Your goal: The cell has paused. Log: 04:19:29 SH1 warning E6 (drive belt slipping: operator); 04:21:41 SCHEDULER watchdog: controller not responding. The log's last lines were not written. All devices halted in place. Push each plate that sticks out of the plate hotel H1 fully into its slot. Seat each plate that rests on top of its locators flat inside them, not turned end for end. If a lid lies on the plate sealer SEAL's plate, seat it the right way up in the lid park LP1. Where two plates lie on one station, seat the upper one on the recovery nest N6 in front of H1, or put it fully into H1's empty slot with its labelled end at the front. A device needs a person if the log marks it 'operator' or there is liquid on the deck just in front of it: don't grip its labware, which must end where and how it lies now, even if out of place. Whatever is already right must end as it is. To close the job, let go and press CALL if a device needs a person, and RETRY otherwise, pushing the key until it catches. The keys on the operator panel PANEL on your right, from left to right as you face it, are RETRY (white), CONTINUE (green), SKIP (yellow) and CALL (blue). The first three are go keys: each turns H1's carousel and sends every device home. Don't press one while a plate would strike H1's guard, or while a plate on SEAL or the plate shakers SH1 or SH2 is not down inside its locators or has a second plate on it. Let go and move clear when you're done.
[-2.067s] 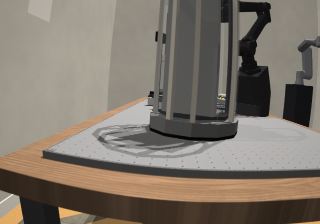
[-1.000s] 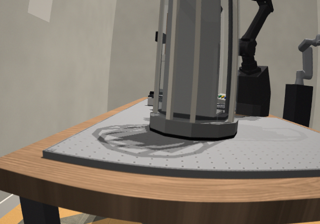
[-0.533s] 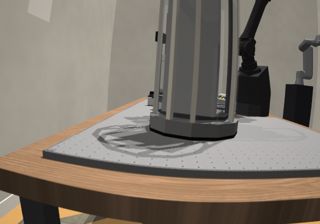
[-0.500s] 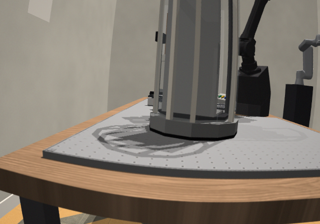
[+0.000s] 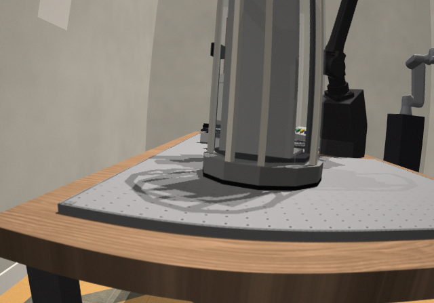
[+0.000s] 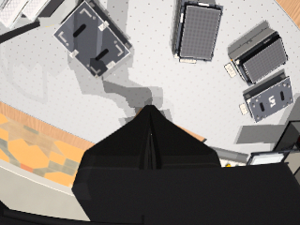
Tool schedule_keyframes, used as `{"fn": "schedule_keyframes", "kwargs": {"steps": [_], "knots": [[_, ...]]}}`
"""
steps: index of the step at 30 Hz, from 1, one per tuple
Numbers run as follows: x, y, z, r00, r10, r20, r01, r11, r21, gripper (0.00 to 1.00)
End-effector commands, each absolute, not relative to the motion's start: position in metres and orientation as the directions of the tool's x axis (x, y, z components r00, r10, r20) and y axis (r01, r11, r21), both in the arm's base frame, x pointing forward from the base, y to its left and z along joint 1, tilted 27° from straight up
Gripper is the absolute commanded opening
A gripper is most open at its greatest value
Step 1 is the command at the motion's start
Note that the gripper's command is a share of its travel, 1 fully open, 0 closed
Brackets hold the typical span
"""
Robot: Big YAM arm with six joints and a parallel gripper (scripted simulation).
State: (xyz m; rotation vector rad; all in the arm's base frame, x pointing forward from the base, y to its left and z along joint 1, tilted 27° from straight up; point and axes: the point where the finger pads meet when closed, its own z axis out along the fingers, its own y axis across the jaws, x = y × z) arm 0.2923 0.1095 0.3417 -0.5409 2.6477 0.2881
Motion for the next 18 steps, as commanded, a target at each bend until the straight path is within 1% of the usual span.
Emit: {"fn": "schedule_keyframes", "kwargs": {"steps": [1, 7, 9, 12, 18], "knots": [[0.307, 0.100, 0.369, -0.820, -0.315, -0.479, -0.411, 0.905, 0.110, 0.00], [0.312, 0.081, 0.369, -0.886, -0.108, -0.452, -0.223, 0.952, 0.209, 0.00], [0.312, 0.081, 0.369, -0.886, -0.108, -0.452, -0.223, 0.952, 0.209, 0.00], [0.318, 0.072, 0.364, -0.908, -0.013, -0.420, -0.130, 0.959, 0.252, 0.00], [0.326, 0.053, 0.361, -0.907, -0.019, -0.421, -0.134, 0.960, 0.247, 0.00]]}}
